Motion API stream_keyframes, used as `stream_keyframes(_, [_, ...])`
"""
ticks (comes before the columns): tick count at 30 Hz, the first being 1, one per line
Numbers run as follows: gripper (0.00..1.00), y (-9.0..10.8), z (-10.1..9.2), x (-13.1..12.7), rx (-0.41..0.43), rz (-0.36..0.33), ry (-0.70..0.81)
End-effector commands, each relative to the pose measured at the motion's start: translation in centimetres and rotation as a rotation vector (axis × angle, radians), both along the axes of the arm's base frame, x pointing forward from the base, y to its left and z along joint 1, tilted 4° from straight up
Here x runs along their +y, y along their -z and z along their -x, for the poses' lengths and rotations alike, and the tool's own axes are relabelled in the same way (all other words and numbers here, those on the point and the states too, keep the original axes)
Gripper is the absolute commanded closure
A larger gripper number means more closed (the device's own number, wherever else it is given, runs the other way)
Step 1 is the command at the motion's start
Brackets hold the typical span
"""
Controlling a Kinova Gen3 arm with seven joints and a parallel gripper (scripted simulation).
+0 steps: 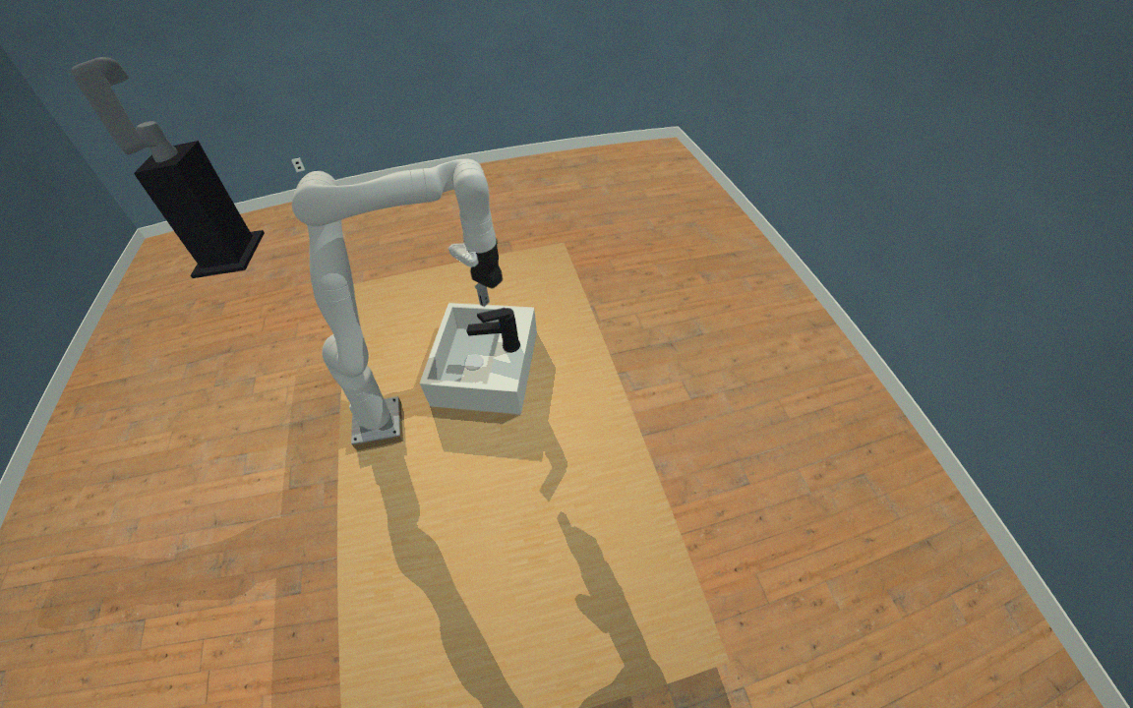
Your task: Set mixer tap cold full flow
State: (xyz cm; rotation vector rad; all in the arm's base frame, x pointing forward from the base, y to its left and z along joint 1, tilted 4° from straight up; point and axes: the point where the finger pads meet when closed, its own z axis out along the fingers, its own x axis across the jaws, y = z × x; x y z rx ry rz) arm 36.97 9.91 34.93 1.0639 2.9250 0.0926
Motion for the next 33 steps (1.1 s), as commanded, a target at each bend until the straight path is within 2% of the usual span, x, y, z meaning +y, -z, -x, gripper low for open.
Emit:
stream_keyframes(1, [1.0,-0.1,0.0,-0.2,-0.004,-0.001,-0.039])
stream_keyframes(6, [1.0,-0.2,-0.1,-0.5,-0.009,0.003,-0.155])
stream_keyframes(8, [1.0,-0.2,-0.1,-0.5,-0.009,0.003,-0.155])
stream_keyframes(23, [1.0,-0.3,-0.5,-1.2,-0.029,0.022,-0.595])
stream_keyframes(25, [1.0,-0.3,-0.5,-1.2,-0.029,0.022,-0.595])
stream_keyframes(33, [1.0,-0.4,-0.8,-1.4,-0.042,0.034,-0.87])
